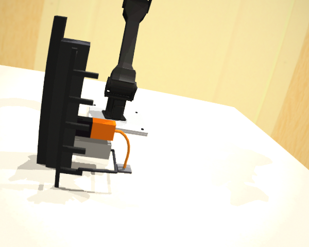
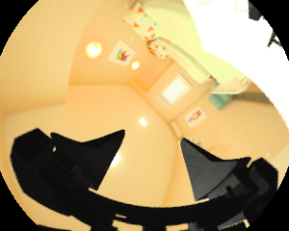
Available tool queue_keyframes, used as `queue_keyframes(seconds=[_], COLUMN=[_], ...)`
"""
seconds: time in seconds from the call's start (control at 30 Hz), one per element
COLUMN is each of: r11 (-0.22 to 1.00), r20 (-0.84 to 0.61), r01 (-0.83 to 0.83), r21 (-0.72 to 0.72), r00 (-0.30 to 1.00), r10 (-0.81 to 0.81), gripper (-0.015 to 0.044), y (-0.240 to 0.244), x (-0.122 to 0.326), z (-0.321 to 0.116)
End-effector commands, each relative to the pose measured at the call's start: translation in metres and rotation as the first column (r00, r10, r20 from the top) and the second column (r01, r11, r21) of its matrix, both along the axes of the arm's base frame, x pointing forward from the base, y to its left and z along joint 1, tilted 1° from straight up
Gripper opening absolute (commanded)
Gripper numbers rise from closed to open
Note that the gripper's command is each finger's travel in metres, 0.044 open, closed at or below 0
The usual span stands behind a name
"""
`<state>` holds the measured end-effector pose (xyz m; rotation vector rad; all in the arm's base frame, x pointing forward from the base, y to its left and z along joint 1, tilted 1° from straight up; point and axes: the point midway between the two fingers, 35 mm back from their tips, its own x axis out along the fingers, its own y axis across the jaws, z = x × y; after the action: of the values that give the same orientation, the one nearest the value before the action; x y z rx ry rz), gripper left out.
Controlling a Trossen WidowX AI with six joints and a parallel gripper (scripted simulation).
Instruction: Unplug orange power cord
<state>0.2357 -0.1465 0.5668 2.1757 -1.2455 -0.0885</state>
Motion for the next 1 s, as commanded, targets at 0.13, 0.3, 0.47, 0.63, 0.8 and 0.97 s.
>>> queue_keyframes(seconds=[0.13,0.3,0.47,0.63,0.8,0.97], r11=[0.993,0.957,0.822,0.681,0.542,0.373], r20=[-0.256,-0.574,-0.873,-0.907,-0.856,-0.747], r01=[-0.009,-0.097,-0.388,-0.613,-0.779,-0.912], r21=[-0.117,-0.275,-0.417,-0.399,-0.317,-0.173], r00=[0.967,0.815,0.423,0.157,-0.011,-0.125], r10=[-0.021,-0.082,-0.243,-0.39,-0.517,-0.653], gripper=[0.0269,0.016,0.016,0.016,0.016,0.016], y=[0.001,0.003,0.011,0.018,0.026,0.035], x=[0.022,0.05,0.087,0.106,0.116,0.123], z=[-0.02,-0.05,-0.105,-0.143,-0.174,-0.208])
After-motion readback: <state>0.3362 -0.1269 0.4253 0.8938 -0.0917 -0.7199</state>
